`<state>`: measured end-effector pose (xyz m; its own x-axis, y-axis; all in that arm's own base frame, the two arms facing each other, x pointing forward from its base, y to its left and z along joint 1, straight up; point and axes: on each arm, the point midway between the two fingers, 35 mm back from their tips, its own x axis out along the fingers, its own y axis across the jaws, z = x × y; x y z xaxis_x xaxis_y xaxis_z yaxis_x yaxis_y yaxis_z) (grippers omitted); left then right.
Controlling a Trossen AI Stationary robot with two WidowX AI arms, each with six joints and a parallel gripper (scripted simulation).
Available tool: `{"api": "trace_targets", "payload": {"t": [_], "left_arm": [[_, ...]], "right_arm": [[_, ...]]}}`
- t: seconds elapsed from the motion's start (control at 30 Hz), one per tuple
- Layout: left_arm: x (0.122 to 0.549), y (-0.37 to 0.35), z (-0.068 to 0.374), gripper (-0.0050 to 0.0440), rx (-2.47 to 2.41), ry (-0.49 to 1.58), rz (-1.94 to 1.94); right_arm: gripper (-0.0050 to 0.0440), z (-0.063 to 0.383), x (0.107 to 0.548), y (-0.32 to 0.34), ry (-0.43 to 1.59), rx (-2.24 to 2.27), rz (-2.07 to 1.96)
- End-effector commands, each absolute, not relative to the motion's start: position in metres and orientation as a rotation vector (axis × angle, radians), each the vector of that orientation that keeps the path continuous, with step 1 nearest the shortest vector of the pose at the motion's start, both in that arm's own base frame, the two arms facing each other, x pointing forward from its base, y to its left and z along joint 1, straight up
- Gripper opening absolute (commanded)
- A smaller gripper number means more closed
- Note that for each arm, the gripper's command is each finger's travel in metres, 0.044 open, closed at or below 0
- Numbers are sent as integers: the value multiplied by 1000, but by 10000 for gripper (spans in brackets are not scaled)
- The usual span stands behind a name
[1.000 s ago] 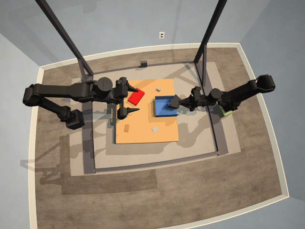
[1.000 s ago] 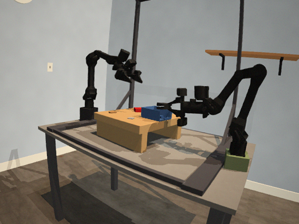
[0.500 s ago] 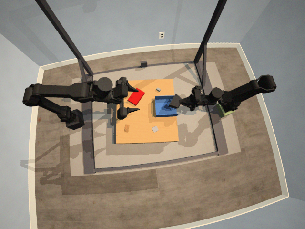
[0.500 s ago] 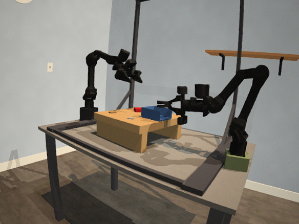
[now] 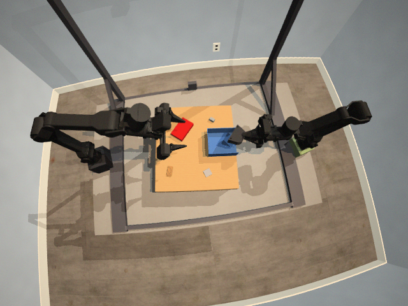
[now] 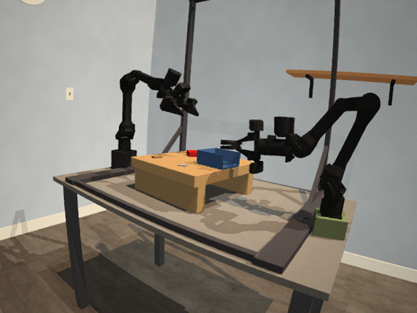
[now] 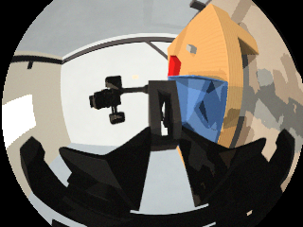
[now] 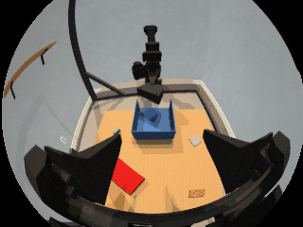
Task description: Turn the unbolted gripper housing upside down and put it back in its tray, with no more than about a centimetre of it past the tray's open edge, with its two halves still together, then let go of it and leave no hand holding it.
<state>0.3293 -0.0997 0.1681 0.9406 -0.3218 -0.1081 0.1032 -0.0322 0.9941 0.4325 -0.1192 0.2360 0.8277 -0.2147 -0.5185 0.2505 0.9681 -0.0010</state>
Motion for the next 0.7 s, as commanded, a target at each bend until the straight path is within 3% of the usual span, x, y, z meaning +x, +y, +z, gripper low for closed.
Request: {"api": "trace_targets", "payload": {"t": [0.0, 0.67], "left_arm": [[328, -99, 176, 118, 1567, -193, -327], [311, -93, 178, 118, 1568, -191, -327]], "right_arm": [[440, 246, 433, -119, 519, 64, -242], [440, 246, 433, -119, 519, 64, -242]]}}
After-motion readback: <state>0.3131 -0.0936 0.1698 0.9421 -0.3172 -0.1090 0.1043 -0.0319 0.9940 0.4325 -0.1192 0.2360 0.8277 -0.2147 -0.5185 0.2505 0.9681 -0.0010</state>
